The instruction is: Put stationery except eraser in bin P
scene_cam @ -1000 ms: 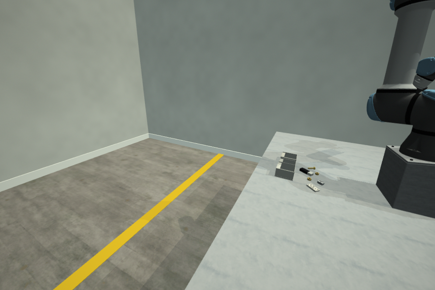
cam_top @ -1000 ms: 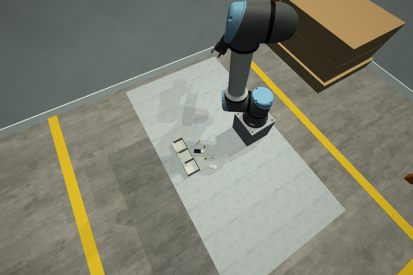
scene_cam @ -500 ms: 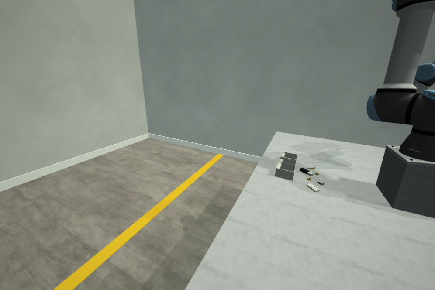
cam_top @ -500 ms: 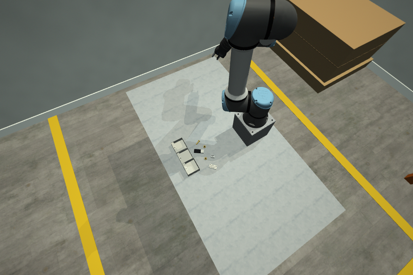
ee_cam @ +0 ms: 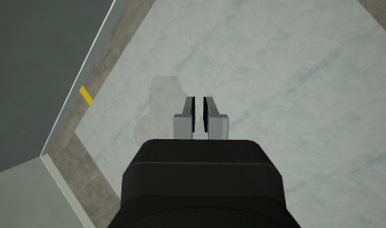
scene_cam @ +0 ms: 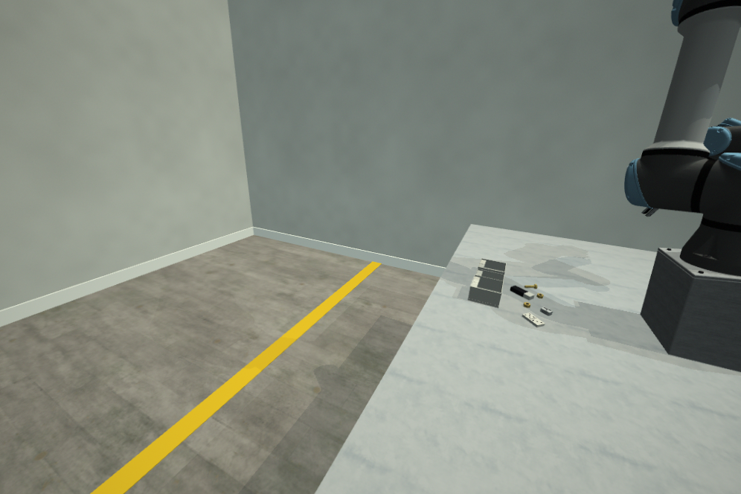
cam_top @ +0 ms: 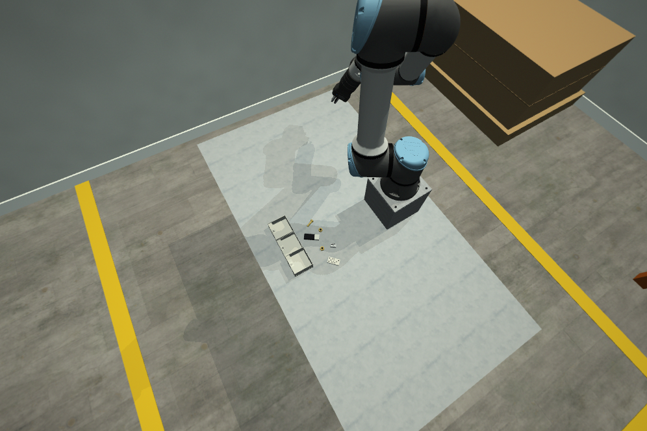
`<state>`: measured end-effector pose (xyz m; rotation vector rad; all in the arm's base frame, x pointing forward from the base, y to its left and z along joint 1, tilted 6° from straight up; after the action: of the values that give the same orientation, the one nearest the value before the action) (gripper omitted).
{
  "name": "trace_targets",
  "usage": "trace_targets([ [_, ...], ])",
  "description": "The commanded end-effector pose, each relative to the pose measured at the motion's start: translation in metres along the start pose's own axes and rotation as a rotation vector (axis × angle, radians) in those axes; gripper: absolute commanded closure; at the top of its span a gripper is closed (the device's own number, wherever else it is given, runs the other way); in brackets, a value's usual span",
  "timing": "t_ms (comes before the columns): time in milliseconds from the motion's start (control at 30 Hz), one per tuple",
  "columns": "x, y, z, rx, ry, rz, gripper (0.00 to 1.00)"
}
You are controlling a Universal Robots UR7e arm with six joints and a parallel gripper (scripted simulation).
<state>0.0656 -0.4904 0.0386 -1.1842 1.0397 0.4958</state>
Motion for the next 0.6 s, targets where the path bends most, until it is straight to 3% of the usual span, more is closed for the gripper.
trace_targets([
  [0,0.007,-0.014,0.011,0.04,-0.033,0.023,0.69],
  [67,0.013,-0.024,0.023,0.04,-0.033,0.023,0.69],
  [167,0.013,-0.025,0.024,0.04,-0.033,0.023,0.69],
  [200,0.016,-0.03,0.029,0.073,-0.055,0.044,0.69],
  [267,0.022,-0.039,0.042,0.073,-0.055,0.044,0.69],
  [367,0.022,-0.04,0.042,0.073,-0.055,0.044,0.69],
  [400,0.025,-0.045,0.048,0.105,-0.075,0.066,0.69],
  [467,0.03,-0.053,0.062,0.105,-0.075,0.066,0.69],
  [567,0.03,-0.053,0.062,0.105,-0.075,0.066,0.69],
])
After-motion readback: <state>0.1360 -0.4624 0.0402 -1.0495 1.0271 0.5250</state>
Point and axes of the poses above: the point where the finger pads meet when closed, its own x axis out along the fingers, its own y axis across the jaws, z = x × y, the point moved 3 cm from there along -x, back along the fingers, and after that the axes turned 9 degrees about -x, right-handed, at the moved point
